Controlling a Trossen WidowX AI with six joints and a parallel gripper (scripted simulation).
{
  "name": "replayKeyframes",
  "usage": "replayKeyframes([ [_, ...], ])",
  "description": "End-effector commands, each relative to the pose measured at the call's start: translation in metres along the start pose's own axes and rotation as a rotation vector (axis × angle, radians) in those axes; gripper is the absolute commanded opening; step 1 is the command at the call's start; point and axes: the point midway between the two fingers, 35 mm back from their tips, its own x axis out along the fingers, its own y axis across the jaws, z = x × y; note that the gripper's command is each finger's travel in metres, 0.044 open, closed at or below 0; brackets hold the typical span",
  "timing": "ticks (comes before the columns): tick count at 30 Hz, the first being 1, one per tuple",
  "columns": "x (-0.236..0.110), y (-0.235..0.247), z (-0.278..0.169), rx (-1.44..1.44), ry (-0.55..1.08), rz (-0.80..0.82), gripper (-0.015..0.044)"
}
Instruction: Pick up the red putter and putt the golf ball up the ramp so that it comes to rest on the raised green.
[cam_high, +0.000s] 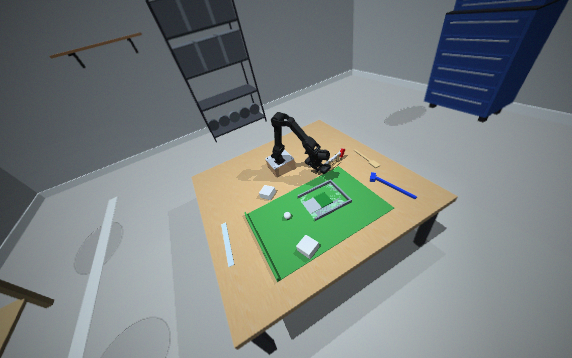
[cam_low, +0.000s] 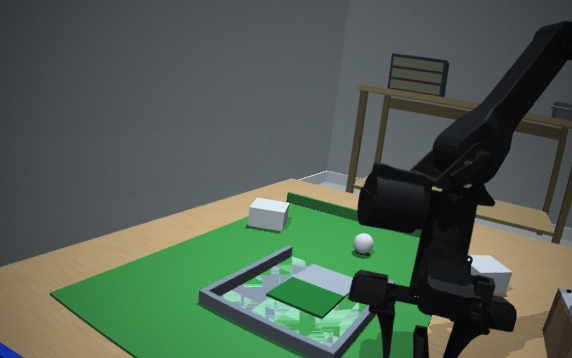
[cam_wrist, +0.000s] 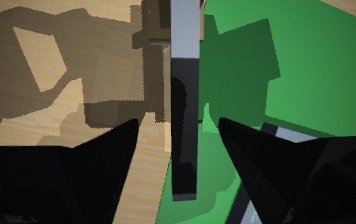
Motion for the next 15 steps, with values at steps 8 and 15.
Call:
replayKeyframes([
  [8,-0.0004,-0.0001,0.0001,0.0,0.0,0.0,0.0046],
  [15,-0.0004,-0.0001,0.0001,0.0,0.0,0.0,0.0],
])
